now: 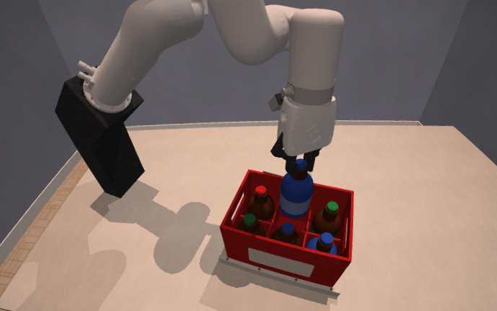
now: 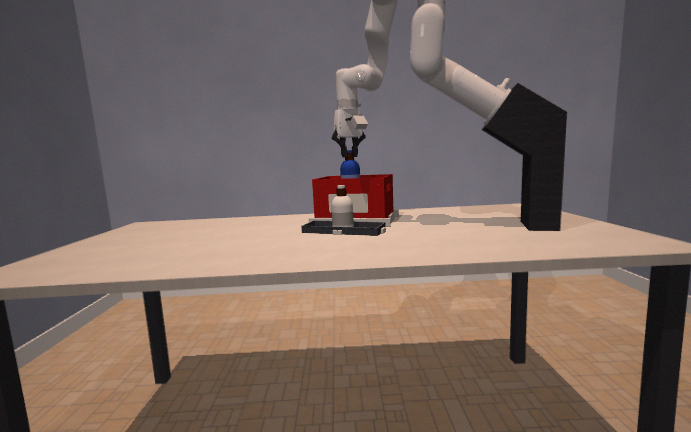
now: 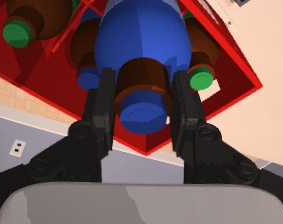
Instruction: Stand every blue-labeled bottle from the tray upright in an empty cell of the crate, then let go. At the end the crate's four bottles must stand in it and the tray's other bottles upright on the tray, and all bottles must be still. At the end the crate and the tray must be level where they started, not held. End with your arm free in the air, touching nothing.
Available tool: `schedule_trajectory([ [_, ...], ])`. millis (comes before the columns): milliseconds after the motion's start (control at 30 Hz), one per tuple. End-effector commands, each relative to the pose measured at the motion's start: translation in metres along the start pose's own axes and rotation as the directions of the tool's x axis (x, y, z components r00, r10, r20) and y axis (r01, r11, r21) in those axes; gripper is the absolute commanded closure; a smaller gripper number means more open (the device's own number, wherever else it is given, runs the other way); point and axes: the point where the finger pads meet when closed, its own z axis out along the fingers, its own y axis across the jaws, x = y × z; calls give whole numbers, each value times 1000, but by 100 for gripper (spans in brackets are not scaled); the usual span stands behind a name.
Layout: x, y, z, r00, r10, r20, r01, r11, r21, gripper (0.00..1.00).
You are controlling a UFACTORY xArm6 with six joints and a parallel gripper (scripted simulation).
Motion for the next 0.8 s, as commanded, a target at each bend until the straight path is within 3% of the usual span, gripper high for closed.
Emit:
schedule_trajectory([
  [0,-1,1,3,1000,0,2,0,1000,-2,100],
  [767,-1,1,12,1000,0,2,0,1000,-2,100],
])
